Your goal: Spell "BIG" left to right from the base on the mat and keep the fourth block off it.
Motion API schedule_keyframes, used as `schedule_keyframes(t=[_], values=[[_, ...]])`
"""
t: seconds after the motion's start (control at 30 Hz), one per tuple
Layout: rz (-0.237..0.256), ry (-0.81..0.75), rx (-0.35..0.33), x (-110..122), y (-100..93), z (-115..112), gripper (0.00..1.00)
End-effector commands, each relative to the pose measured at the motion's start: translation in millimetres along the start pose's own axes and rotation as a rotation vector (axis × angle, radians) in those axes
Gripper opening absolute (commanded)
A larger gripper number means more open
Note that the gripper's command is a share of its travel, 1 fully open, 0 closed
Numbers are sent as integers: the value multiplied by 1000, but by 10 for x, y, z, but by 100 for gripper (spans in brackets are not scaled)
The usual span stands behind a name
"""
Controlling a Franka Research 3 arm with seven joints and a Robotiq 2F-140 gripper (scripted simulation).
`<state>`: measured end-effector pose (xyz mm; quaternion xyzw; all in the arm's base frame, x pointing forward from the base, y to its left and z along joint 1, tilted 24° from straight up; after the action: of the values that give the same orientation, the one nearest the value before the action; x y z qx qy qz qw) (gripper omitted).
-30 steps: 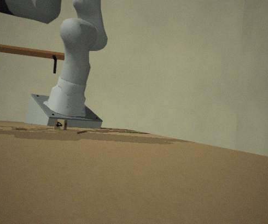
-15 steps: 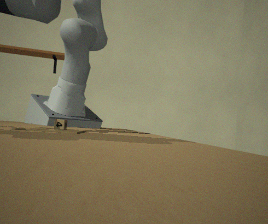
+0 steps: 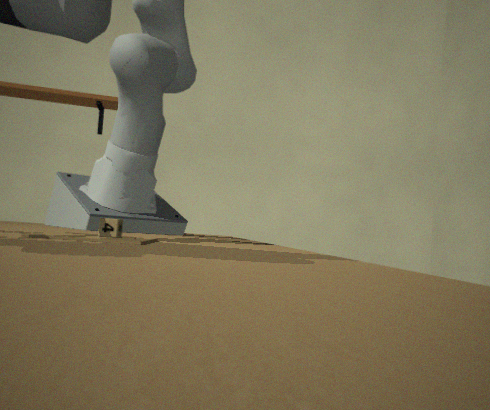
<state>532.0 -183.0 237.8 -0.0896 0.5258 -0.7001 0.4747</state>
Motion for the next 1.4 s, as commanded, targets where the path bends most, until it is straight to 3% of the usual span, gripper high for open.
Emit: schedule_keyframes(t=[0.0,0.83,1.03,1.37], values=[[-3,7,-1,6,2,3,100],[-6,7,-1,-5,-13,30,100],[-29,9,0,-76,-108,183,100],[-101,18,-9,-358,-455,596,100]])
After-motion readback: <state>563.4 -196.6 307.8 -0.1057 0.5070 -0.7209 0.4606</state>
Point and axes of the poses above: the point where the finger pads meet when closed, its own y axis out along the fingers, its own x axis across the jaws, z = x × y, the point moved 8 cm from there along -y, back along the fingers, and after that the axes turned 2 degrees about -y, right-handed, at the moved point
